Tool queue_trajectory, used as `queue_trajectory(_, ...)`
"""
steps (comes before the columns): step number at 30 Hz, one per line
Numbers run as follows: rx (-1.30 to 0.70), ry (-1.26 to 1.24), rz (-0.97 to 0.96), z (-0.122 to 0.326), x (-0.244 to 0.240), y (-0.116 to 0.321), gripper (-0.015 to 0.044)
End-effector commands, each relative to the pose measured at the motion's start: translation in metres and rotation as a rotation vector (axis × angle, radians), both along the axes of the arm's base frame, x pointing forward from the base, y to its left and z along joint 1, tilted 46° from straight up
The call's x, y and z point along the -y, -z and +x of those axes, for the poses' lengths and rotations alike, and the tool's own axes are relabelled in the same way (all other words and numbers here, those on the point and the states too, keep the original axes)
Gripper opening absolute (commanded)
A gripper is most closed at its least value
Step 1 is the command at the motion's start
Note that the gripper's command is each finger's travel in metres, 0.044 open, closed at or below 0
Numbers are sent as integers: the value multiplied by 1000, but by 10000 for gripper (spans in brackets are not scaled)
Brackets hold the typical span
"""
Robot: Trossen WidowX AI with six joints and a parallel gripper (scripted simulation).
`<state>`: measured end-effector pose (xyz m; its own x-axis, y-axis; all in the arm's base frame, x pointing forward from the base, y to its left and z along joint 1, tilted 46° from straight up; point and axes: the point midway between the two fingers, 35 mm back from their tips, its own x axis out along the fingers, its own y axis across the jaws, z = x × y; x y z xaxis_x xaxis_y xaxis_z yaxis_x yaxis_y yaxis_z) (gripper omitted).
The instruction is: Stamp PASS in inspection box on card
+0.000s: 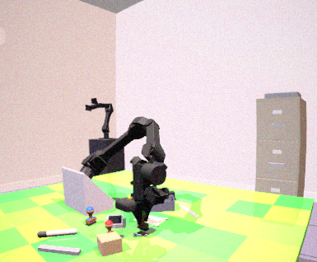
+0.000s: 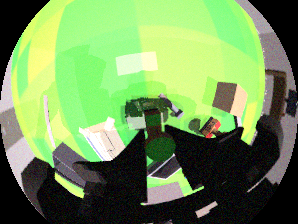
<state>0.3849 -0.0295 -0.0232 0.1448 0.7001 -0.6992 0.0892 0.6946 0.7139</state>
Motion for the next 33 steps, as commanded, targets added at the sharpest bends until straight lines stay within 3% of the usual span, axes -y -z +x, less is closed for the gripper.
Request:
queue_trajectory(1, 6, 1, -5, 1, 4, -2, 0)
queue_trajectory(33, 5, 0, -4, -1, 15, -13, 0)
